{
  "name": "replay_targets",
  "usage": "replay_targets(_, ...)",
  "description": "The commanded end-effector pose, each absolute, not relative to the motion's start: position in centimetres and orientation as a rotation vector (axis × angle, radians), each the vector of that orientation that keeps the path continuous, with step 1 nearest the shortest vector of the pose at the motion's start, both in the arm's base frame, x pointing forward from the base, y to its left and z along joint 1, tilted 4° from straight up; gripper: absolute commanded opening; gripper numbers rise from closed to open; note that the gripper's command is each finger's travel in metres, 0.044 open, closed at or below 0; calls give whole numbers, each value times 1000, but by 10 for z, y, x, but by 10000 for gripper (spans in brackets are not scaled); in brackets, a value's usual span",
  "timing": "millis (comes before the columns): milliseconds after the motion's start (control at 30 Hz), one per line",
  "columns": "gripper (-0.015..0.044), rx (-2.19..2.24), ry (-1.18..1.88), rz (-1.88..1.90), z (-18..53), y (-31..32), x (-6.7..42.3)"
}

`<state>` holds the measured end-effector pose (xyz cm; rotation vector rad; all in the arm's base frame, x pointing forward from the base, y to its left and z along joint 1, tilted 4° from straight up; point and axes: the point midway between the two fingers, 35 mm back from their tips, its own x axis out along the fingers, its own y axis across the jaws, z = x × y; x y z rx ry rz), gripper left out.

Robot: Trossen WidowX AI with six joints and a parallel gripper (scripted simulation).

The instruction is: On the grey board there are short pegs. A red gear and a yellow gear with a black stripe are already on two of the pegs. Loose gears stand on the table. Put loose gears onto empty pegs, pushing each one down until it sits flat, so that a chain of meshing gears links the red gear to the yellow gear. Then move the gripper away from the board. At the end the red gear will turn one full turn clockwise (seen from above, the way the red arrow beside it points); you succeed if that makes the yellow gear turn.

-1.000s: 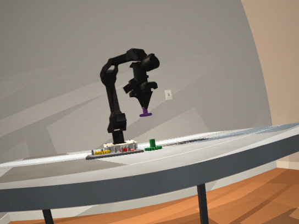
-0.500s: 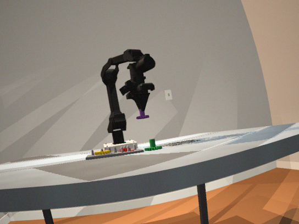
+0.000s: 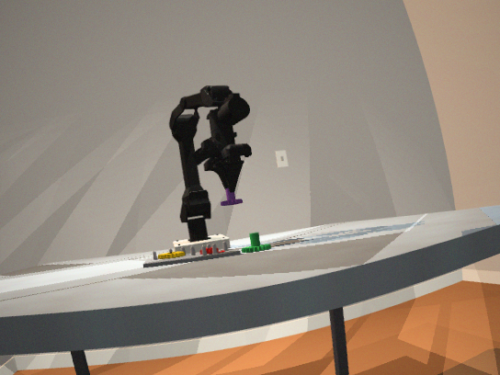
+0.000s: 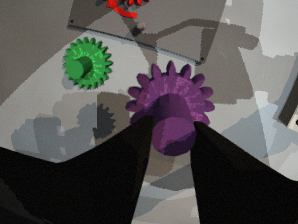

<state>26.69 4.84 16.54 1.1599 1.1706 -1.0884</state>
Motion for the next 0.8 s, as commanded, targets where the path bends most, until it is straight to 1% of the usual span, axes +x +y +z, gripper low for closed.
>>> replay_targets(0,0,1156,1179,-1090,159,40,270)
replay_targets(767,0,1155,1173,-1094,140,-6,288)
